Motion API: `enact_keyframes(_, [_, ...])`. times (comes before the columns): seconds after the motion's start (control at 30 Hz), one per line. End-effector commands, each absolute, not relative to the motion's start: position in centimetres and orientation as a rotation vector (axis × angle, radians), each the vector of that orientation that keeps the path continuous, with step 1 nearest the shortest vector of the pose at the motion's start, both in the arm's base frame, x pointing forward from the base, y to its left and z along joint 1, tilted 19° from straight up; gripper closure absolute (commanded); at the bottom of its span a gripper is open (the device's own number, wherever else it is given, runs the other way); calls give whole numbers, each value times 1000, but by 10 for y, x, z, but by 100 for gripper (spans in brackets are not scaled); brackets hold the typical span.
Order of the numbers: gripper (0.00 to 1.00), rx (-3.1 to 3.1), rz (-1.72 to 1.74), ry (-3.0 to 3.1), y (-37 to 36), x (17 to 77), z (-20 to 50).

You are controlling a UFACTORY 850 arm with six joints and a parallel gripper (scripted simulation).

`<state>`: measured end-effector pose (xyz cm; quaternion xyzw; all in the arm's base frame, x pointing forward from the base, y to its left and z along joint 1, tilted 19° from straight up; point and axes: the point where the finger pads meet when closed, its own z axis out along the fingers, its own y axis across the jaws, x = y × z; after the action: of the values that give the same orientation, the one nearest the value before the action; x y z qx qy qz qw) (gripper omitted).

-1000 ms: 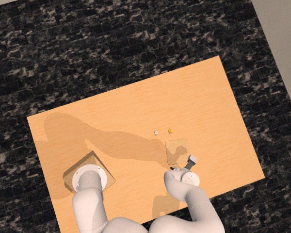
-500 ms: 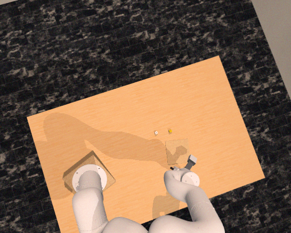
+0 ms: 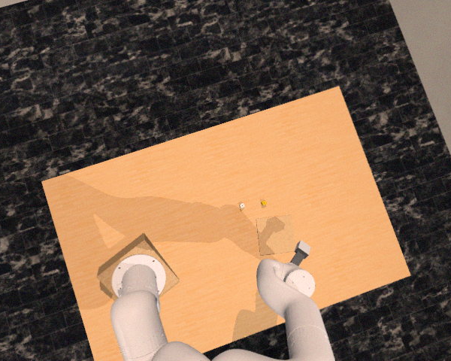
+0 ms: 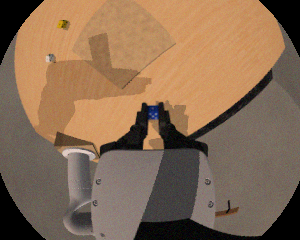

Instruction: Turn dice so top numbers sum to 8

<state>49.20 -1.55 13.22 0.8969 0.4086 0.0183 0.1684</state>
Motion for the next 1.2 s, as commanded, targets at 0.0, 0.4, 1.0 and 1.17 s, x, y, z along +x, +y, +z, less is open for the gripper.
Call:
enact_keyframes(0.0, [89,2556,39,1164,-10,489,152])
enact_keyframes(0.4, [89,2556,39,1164,-7,487,164])
enact_keyframes(1.0, [89,2773,148,531,63,477,145])
enact_keyframes(1.17, [89,2811,182,324,84,472,139])
